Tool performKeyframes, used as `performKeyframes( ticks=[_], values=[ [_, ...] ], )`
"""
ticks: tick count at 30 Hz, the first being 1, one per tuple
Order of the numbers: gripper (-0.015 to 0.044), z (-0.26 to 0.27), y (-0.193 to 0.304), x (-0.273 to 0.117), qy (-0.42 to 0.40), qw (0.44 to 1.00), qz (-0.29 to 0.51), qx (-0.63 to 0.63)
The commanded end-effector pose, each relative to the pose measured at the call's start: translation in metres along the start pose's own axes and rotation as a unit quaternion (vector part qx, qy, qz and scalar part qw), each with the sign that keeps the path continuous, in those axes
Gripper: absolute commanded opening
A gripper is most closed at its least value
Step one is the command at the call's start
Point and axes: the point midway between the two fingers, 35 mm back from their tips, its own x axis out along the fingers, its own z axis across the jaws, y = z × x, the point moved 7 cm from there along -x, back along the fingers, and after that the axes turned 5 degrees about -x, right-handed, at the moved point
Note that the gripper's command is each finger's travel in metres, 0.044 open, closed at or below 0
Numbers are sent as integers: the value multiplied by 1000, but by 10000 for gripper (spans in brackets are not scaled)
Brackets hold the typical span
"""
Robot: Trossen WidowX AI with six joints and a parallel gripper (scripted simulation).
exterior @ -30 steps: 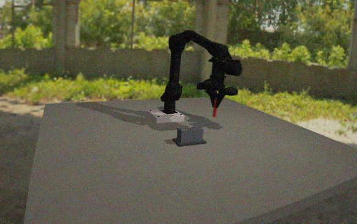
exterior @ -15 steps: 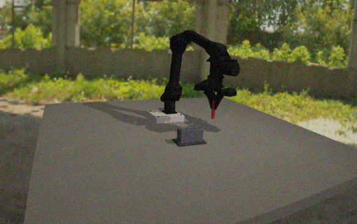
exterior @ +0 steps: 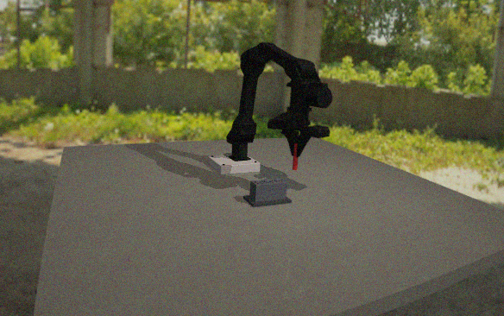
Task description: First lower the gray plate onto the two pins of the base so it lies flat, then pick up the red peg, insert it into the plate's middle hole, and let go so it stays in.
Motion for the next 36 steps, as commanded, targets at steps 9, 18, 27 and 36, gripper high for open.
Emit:
performKeyframes(
  ticks=[9,18,27,36],
  values=[
    [0,-1,-36,2,5,1000,-1,-1],
    [0,-5,-64,2,5,1000,-2,0],
    [0,-13,-91,2,6,1000,-3,0],
    [0,-19,-107,2,6,1000,-4,0]
  ],
)
